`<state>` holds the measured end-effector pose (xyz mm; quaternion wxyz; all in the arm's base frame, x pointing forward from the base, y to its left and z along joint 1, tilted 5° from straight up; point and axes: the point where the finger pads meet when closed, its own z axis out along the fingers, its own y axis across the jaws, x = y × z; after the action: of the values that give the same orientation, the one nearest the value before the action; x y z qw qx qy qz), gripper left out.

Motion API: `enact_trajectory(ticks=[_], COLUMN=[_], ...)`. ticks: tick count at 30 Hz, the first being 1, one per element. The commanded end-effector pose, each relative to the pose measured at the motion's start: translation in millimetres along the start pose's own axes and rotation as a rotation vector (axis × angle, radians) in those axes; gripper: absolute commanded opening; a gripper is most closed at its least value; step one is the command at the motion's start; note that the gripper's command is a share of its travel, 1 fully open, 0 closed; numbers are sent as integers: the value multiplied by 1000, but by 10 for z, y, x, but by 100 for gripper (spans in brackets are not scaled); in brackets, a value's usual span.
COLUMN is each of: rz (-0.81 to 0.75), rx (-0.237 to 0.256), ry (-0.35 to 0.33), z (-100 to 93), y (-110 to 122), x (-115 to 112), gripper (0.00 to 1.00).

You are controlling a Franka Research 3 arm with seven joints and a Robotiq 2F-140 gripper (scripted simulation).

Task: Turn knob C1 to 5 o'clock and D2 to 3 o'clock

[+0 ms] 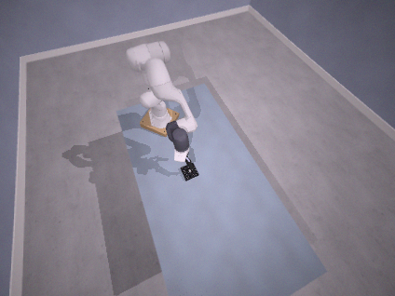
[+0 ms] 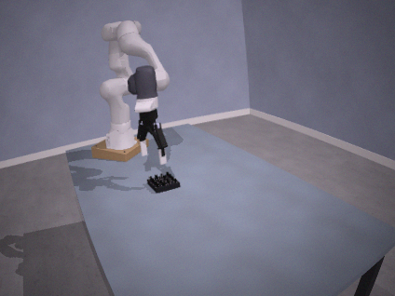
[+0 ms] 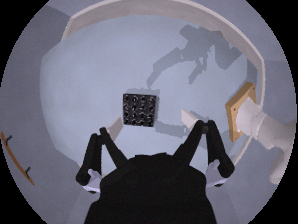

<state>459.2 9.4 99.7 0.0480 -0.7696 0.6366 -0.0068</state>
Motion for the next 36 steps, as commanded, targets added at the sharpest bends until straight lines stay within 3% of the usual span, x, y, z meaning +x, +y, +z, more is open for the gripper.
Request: enact_trajectory(ticks=[1,5,6,36], rz=[156,167,167,167], rx=[-7,-7,-7,-7], ry=[11,11,11,11], z=[1,0,0,0], y=[-12,-16,-16,-16], x=[-9,-9,-9,-9], gripper=[100,100,12,12])
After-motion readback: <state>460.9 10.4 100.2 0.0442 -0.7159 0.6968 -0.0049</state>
